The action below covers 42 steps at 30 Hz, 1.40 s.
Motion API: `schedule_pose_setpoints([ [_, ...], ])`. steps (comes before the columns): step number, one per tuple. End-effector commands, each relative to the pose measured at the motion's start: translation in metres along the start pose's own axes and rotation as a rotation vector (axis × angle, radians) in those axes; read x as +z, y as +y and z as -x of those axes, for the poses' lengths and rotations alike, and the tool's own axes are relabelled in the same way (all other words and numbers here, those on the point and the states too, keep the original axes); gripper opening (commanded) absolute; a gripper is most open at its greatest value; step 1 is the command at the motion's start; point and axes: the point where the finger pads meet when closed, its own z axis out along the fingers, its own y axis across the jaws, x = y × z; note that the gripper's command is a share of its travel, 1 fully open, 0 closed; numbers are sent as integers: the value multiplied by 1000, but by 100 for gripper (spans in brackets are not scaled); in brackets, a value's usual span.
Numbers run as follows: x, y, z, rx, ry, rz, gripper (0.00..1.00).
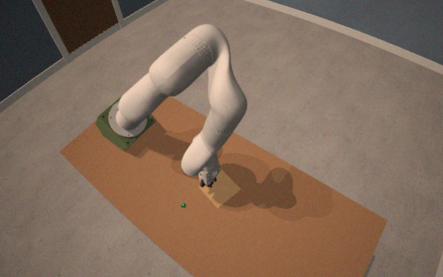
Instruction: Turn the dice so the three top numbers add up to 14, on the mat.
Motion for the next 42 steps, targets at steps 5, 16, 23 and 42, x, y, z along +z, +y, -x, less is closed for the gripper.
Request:
schedule_pose_setpoints([
  [5,0,0,0,0,-1,0,31],
  [16,-33,0,0,0,-1,0,31],
  [23,-69,0,0,0,-1,0,31],
  [42,-90,0,0,0,-1,0,100],
])
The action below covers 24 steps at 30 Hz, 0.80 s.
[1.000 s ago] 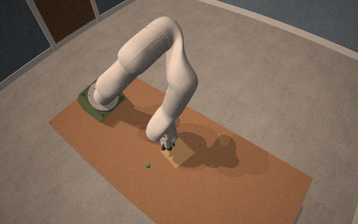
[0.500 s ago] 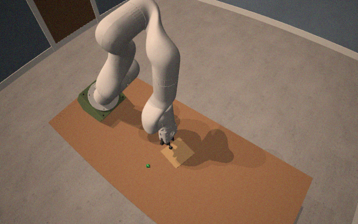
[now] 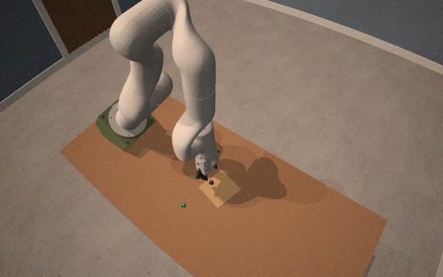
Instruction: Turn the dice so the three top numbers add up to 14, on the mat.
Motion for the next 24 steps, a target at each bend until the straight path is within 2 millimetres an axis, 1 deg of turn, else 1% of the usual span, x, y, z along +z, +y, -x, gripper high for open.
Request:
schedule_pose_setpoints([
  [1,0,0,1,0,-1,-3,100],
  [18,0,-1,0,11,2,-5,100],
  [21,1,-8,-5,76,20,-16,100],
  [24,4,-21,-15,224,58,-39,100],
])
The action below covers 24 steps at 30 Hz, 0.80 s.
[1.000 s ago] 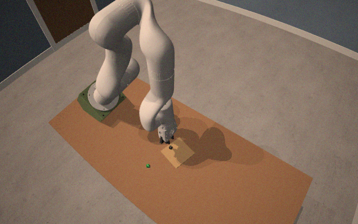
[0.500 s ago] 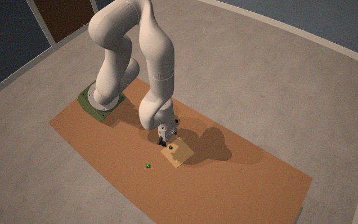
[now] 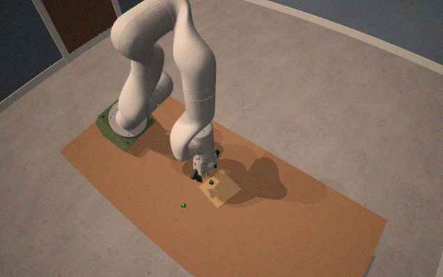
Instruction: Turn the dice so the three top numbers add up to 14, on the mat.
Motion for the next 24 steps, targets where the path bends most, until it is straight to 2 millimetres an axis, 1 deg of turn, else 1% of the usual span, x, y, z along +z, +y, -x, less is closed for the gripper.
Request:
schedule_pose_setpoints([
  [1,2,-12,-6,119,31,-21,100],
  [2,2,-12,-6,119,31,-21,100],
  [4,4,-24,-15,262,64,-41,100],
  [5,4,-24,-15,267,65,-42,100],
  [6,5,-29,-19,334,79,-50,100],
  [7,6,-31,-20,356,84,-53,100],
  [11,8,-44,-30,554,120,-74,100],
  [12,8,-44,-30,558,121,-74,100],
  [13,8,-49,-34,644,134,-82,100],
  [16,10,-55,-39,771,151,-91,100],
  [19,10,-55,-39,788,153,-92,100],
  [20,11,-61,-43,910,166,-98,100],
  [24,12,-66,-46,1036,176,-103,100],
])
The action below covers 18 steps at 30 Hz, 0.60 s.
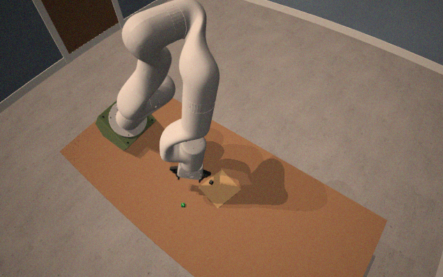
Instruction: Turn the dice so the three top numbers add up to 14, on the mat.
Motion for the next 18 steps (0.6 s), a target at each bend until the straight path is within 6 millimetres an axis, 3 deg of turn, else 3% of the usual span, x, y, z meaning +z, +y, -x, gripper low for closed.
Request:
schedule_pose_setpoints([
  [1,2,-7,4,170,29,19,100],
  [18,8,-18,29,800,82,74,100],
])
